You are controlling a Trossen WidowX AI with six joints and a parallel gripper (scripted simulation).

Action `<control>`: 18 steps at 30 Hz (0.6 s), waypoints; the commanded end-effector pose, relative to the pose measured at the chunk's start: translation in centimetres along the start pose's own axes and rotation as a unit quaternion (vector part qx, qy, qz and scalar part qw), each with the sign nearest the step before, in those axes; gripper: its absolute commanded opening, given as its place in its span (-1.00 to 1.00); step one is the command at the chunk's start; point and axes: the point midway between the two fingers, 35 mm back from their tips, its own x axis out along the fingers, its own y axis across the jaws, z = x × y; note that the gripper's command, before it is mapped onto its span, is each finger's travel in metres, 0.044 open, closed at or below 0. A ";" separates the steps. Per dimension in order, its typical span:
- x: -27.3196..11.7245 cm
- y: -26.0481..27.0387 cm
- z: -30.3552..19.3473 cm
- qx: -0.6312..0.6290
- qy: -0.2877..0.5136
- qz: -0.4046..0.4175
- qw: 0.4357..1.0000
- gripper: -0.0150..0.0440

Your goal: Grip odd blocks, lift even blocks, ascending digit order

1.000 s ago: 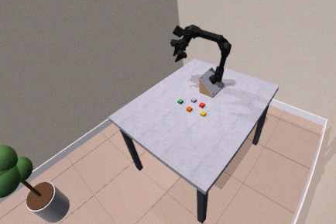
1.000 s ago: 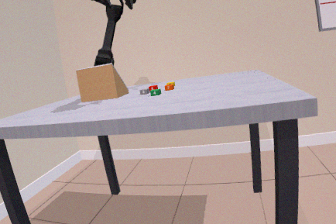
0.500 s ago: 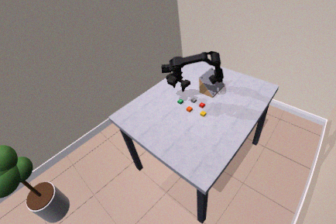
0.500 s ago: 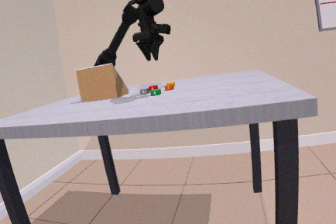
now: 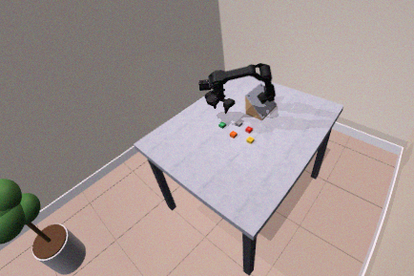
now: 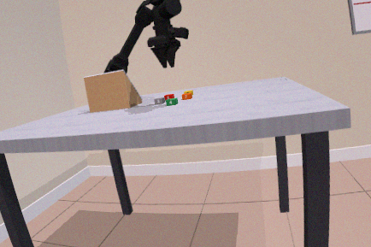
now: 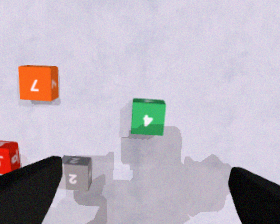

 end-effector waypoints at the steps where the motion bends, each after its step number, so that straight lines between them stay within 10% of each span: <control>1: 0.2 0.1 -0.1 -0.001 0.001 0.004 1.000 0.86; 18: 0.2 7.4 -6.9 0.002 0.004 0.006 1.000 0.86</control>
